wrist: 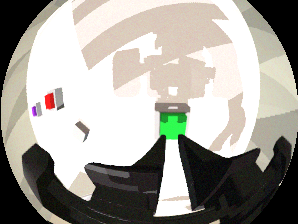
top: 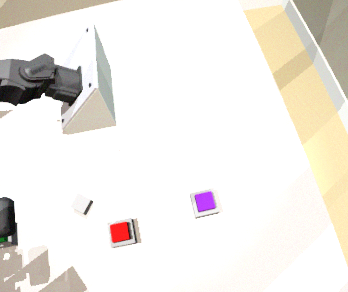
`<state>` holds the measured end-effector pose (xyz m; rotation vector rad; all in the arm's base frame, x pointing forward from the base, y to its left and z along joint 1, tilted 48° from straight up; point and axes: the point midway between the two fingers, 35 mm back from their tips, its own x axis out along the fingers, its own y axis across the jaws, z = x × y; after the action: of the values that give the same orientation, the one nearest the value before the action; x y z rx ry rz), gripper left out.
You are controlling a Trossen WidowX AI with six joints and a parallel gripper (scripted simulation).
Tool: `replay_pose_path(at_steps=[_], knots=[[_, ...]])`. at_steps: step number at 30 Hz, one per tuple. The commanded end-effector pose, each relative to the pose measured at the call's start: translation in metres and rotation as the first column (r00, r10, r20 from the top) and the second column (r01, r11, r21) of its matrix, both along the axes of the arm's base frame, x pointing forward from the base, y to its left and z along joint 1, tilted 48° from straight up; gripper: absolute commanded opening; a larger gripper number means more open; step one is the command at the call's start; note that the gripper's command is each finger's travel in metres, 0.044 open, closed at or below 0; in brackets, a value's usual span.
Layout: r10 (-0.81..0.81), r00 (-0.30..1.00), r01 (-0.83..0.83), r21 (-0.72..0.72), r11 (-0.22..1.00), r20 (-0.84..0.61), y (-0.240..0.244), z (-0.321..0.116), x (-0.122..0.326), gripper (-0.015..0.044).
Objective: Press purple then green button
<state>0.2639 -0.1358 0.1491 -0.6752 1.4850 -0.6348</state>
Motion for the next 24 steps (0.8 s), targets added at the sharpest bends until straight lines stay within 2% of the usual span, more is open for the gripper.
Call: replay_pose_path(at_steps=[1,10,11,17,24], knots=[[0.053,0.998,-0.053,0.009,0.999,-0.029,0.022,-0.011,0.013,0.0151],[0.101,0.994,-0.098,0.078,0.992,-0.033,0.110,-0.068,0.052,0.0387],[0.099,0.995,-0.096,0.085,0.992,-0.031,0.121,-0.075,0.054,0.0400],[0.080,0.997,-0.077,0.108,0.991,-0.025,0.183,-0.119,0.058,0.0400],[0.044,0.999,-0.042,0.100,0.994,-0.020,0.251,-0.175,0.040,0.0400]])
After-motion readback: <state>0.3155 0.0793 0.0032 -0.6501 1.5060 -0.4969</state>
